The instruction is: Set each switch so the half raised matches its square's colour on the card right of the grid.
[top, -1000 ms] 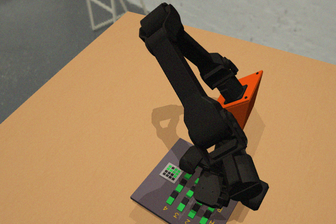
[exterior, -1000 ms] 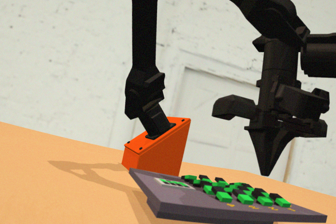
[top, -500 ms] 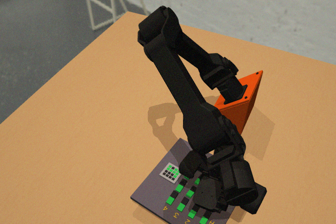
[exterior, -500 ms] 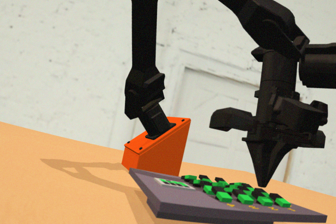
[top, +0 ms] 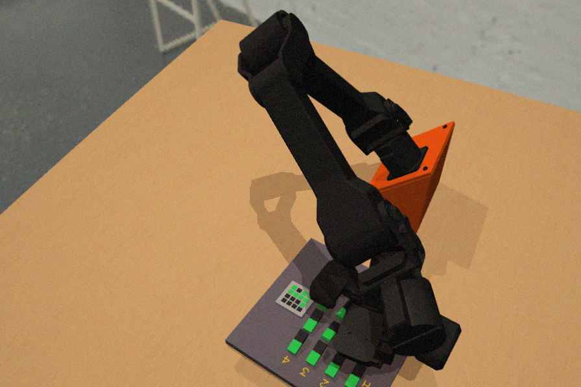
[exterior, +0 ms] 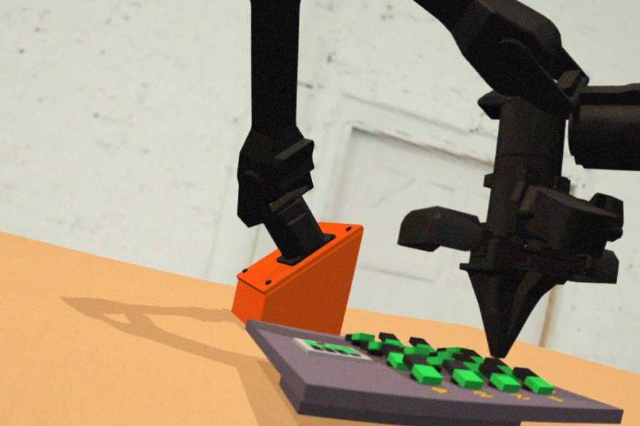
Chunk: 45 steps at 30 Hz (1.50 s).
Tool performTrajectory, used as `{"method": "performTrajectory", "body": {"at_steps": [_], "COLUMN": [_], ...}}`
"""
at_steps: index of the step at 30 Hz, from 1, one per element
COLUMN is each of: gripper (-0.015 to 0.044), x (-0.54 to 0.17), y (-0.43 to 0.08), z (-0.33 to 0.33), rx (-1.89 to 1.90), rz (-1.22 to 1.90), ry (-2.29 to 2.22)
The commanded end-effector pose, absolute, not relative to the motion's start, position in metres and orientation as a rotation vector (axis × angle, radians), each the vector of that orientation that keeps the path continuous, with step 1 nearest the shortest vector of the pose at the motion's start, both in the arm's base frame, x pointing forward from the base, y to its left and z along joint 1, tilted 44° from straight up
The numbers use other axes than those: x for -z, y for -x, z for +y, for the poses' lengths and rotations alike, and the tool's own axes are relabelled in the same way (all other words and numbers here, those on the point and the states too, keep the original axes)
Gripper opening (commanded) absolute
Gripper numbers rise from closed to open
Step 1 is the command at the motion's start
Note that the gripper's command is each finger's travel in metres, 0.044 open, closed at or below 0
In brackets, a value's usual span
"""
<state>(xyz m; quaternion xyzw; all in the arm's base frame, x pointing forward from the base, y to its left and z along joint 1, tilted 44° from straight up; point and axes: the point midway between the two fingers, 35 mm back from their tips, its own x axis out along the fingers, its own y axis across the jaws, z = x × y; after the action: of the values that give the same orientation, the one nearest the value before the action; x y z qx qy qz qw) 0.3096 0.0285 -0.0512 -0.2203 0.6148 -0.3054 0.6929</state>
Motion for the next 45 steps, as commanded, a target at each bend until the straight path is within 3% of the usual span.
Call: {"method": "performTrajectory", "body": {"at_steps": [1,45], "gripper": [0.0,0.0], "x": [0.0511,0.0553], "y": [-0.31,-0.3102], "z": [0.028,0.0238], "rx": [0.68,0.68], "rz": [1.372,1.372], "ry": [0.5,0.501]}}
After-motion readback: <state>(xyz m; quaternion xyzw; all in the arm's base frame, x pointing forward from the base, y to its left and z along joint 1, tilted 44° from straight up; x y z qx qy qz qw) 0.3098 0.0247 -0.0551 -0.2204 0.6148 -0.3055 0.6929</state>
